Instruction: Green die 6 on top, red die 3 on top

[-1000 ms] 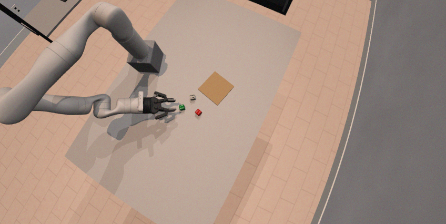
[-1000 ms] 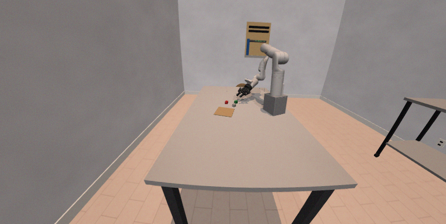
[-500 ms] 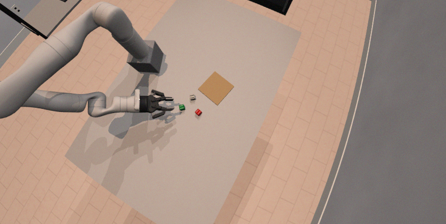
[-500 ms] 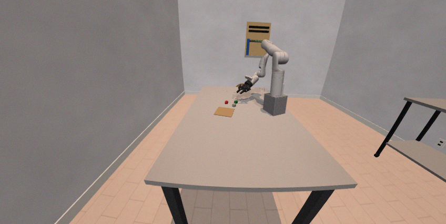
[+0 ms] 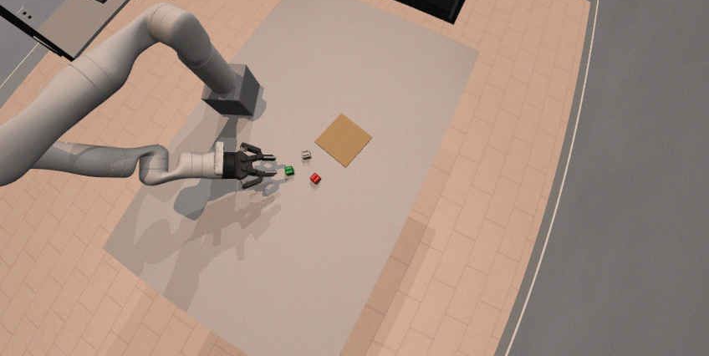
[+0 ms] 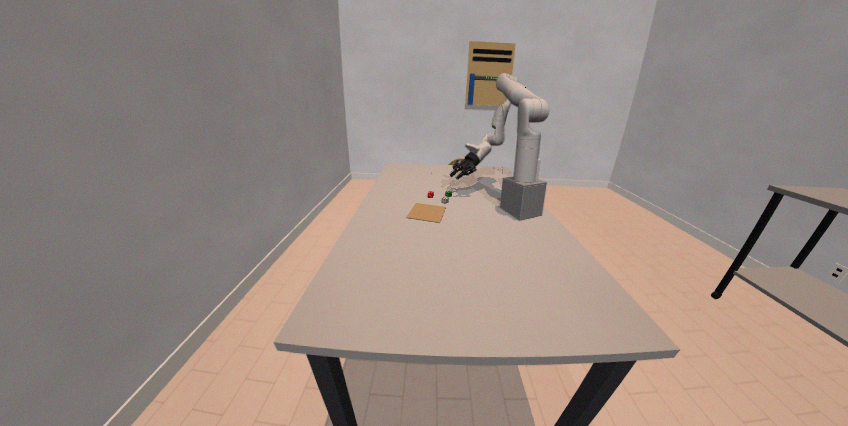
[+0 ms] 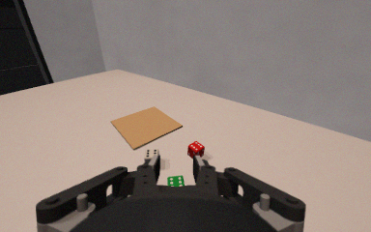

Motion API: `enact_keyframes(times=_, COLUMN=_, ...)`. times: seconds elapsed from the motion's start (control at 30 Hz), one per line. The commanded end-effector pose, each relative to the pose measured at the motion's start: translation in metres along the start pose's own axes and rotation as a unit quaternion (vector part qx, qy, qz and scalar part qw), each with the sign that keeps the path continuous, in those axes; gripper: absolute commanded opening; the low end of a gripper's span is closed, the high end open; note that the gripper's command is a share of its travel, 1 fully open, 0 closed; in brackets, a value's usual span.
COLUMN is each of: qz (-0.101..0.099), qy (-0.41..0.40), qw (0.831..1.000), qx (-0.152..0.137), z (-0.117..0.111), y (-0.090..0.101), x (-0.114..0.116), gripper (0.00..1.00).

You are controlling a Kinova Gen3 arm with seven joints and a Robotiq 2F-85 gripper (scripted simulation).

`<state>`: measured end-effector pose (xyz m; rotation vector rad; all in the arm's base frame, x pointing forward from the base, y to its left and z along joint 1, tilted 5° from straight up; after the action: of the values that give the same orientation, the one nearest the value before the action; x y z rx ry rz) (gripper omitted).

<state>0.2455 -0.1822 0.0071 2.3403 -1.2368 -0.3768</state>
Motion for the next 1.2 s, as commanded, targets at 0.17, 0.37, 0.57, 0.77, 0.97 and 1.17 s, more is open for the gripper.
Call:
enact_keyframes(times=0.17, qz=0.001, qy=0.003, qw=1.0, qx=-0.021, z=-0.005, y=0.0, x=0.0, gripper=0.41)
enact_keyframes(times=0.37, qz=0.006, qy=0.005, qw=0.999, qx=-0.051, z=-0.013, y=-0.001, x=-0.001, gripper=0.41)
enact_keyframes(times=0.57, qz=0.009, qy=0.002, qw=0.996, qx=-0.093, z=-0.018, y=-0.005, x=-0.002, gripper=0.41)
enact_keyframes(times=0.77, qz=0.013, qy=0.004, qw=0.993, qx=-0.118, z=-0.027, y=-0.006, x=-0.003, gripper=0.41)
enact_keyframes(times=0.97, qz=0.012, qy=0.001, qw=0.986, qx=-0.166, z=-0.034, y=-0.012, x=-0.008, gripper=0.41)
enact_keyframes(times=1.17, qz=0.024, qy=0.003, qw=0.975, qx=-0.223, z=-0.046, y=-0.015, x=-0.006, gripper=0.41)
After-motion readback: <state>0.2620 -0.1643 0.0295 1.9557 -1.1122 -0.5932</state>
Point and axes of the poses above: the point where the finger pads meet when closed, its own y axis back along the fingers, its own x axis across the jaws, z = x × y, the point moved 5 cm from there along y, back along the fingers, and after that the axes turned 7 degrees about -y, right-handed, at the moved point
